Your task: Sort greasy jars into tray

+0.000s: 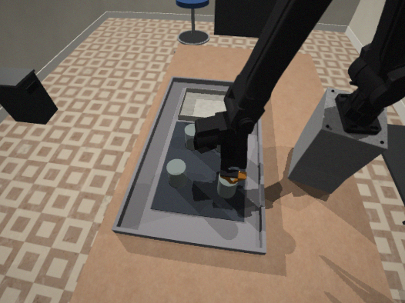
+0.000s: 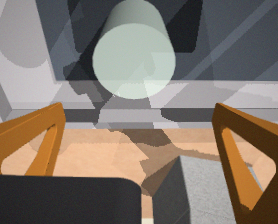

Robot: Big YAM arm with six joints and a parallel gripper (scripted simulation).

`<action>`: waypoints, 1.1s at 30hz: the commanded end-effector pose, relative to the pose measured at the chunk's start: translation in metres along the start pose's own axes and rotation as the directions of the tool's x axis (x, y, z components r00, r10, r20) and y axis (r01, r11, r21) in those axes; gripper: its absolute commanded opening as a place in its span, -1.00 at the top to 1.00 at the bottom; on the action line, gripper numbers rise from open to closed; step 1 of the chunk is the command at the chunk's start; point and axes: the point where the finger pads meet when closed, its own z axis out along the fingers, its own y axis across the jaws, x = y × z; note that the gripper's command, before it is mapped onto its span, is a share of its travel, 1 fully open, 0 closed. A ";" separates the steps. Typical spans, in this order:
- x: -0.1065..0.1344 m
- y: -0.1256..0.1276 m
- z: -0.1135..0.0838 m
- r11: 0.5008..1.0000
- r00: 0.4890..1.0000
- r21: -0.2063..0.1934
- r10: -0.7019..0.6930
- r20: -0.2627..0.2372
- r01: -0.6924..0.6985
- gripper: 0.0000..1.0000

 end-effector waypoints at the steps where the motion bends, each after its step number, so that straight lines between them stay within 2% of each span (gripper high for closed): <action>1: -0.022 0.010 0.012 1.000 0.998 -0.013 0.001 0.055 -0.001 -1.00; 3: -0.022 0.010 0.012 1.000 0.998 -0.013 0.001 0.055 -0.001 -1.00; 5: -0.022 0.010 0.025 1.000 0.998 -0.013 0.001 0.055 -0.001 -1.00; 33: -0.015 0.009 0.027 1.000 0.998 -0.013 0.001 0.055 -0.001 -1.00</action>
